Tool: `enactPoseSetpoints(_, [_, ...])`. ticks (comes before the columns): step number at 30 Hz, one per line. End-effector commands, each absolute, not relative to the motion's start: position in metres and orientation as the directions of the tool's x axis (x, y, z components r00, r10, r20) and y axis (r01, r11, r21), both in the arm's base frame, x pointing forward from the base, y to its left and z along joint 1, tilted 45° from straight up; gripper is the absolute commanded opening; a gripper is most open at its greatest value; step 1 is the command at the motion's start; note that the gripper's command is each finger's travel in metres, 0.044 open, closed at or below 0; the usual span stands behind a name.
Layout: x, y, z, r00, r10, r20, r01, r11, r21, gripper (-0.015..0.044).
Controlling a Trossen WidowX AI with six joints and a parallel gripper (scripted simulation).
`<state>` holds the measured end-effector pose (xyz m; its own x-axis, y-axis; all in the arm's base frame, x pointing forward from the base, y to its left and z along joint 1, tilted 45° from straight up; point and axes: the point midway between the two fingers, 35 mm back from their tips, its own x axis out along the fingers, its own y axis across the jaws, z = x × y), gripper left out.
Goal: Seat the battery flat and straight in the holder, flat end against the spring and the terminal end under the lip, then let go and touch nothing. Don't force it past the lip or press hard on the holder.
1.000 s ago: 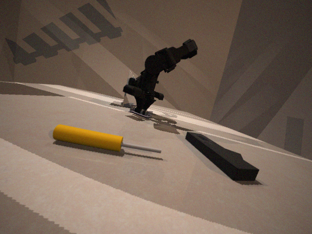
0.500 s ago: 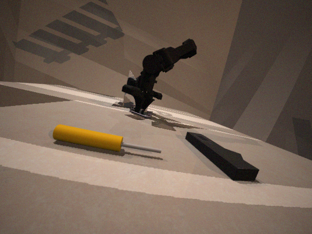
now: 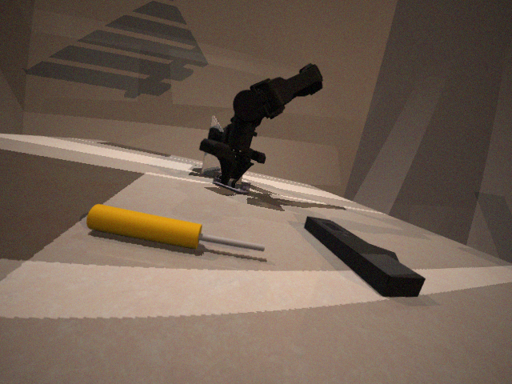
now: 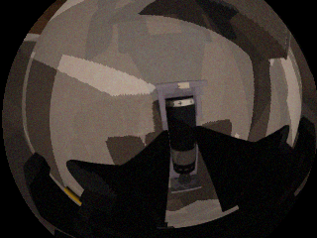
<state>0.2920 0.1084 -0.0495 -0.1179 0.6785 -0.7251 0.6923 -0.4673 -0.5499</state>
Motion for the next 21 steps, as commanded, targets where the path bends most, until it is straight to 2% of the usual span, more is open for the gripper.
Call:
enactPoseSetpoints(1, [0.291, 0.108, -0.05, -0.119, 0.678, -0.725, 0.692, -0.468, -0.55, 0.0171])
enactPoseSetpoints(16, [0.293, 0.098, -0.039, -0.118, 0.678, -0.726, 0.692, -0.468, -0.55, 0.0171])
enactPoseSetpoints(21, [0.294, 0.075, -0.02, -0.12, 0.676, -0.727, 0.688, -0.471, -0.552, 0.0303])
